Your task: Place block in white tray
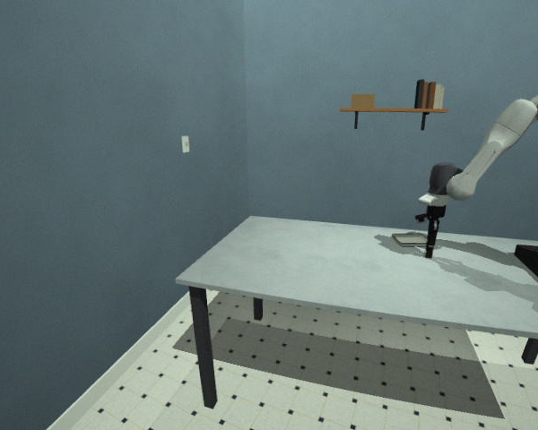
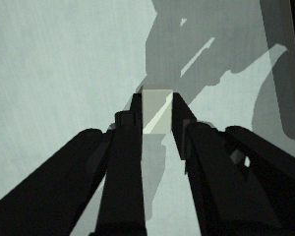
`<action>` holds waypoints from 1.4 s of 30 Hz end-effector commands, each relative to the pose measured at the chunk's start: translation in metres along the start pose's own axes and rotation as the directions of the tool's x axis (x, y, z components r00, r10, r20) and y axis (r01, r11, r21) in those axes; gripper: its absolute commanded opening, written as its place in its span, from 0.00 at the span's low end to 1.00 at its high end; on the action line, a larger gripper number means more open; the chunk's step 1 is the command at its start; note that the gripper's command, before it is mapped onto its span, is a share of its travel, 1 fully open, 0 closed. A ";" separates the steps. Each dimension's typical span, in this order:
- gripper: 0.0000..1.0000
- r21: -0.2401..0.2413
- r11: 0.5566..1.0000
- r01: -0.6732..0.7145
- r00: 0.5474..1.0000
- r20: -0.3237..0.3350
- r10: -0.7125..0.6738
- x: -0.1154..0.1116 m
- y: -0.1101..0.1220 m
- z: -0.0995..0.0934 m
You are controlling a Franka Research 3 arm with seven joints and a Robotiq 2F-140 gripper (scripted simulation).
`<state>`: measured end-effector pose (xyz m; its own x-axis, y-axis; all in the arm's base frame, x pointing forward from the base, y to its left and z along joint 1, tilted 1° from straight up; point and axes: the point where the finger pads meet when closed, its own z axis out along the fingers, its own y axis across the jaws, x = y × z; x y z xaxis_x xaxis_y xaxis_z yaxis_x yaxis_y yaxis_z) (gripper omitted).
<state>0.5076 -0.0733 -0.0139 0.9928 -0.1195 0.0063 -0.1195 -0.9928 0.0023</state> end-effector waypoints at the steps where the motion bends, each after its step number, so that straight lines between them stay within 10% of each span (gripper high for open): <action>1: 0.10 0.000 1.000 0.005 1.000 -0.003 -0.005 0.001 0.000 0.000; 42: 0.10 0.000 1.000 0.005 1.000 -0.003 -0.005 0.001 0.000 -0.041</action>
<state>0.5117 -0.0743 0.0229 0.9950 -0.0981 0.0202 -0.0982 -0.9952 0.0014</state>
